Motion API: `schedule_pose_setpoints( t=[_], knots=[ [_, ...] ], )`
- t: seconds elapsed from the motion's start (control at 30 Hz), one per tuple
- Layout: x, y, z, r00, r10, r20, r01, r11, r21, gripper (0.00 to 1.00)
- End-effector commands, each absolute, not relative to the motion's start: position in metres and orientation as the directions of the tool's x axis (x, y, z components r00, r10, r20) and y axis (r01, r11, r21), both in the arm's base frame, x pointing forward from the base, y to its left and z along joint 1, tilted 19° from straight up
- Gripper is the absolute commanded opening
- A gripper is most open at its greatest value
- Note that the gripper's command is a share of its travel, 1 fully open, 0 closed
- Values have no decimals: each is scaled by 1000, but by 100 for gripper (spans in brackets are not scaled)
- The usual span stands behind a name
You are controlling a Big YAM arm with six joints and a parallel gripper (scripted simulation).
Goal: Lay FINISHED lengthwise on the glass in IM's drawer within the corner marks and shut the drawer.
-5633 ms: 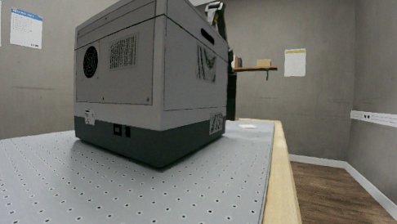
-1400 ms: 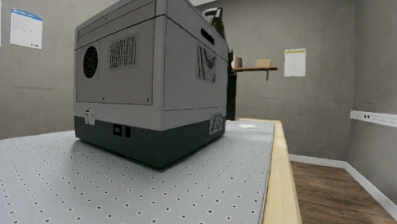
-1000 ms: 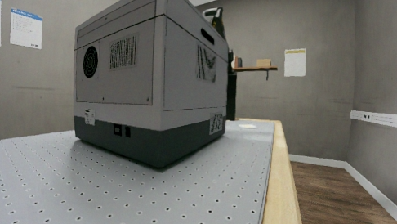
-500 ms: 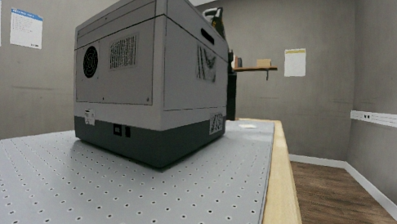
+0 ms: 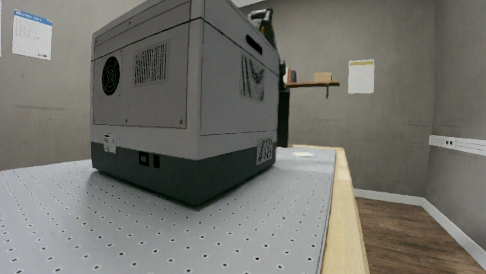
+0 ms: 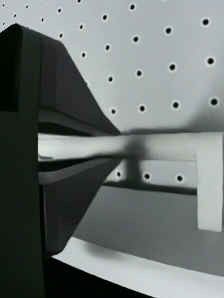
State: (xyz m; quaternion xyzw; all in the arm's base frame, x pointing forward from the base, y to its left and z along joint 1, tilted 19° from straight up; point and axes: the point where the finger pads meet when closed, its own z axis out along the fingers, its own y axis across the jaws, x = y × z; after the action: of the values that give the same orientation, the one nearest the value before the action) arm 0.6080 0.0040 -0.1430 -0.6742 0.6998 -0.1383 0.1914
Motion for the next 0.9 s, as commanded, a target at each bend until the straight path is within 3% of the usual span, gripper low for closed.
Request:
schedule_pose_setpoints(
  t=[0.0, 0.87],
  knots=[
    [604, 9, -131, -5, -997, -80, -884, 42, -466, 7],
    [580, 7, -144, -10, -997, -80, -895, 45, -444, 7]
  ],
)
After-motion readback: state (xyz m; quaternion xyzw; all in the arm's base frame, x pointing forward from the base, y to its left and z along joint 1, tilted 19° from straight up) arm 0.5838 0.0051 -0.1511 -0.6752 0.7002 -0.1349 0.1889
